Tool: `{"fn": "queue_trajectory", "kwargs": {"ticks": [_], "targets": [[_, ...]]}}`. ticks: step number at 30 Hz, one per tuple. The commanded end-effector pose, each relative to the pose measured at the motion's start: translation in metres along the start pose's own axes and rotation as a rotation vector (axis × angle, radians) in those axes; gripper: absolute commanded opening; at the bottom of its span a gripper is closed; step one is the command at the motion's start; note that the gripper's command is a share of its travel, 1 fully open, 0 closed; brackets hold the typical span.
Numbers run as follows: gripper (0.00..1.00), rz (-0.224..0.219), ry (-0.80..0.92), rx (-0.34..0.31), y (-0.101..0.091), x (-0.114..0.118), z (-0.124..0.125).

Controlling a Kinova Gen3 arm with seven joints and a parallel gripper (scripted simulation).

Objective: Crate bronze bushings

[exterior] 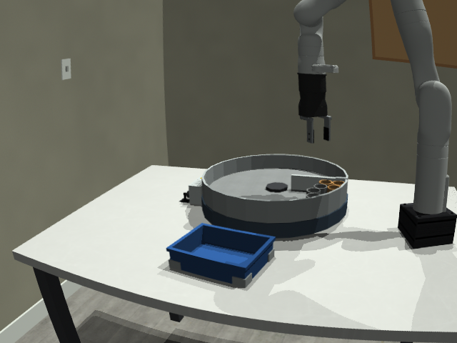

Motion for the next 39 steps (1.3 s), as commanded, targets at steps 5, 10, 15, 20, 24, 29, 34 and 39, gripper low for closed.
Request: {"fn": "queue_trajectory", "kwargs": {"ticks": [5,10,15,20,24,29,34,39], "targets": [[1.0,-0.001,0.0,-0.001,0.0,0.0,0.0],[1.0,-0.001,0.0,-0.001,0.0,0.0,0.0],[1.0,-0.001,0.0,-0.001,0.0,0.0,0.0],[0.34,-0.001,0.218,-0.001,0.022,-0.007,-0.002],[0.34,-0.001,0.218,-0.001,0.022,-0.007,-0.002],[0.34,-0.001,0.218,-0.001,0.022,-0.007,-0.002],[0.34,-0.001,0.305,-0.001,0.031,-0.009,-0.002],[0.34,-0.001,0.436,-0.001,0.045,-0.013,-0.003]]}}
Point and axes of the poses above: the point where the finger pads meet when closed, its own y axis out along the fingers, its own x axis across the jaws, z = x × y, the point moved 4 cm from there along -y, back along the fingers, and after that the axes turned 12 degrees about -y, right-handed, at the moved point
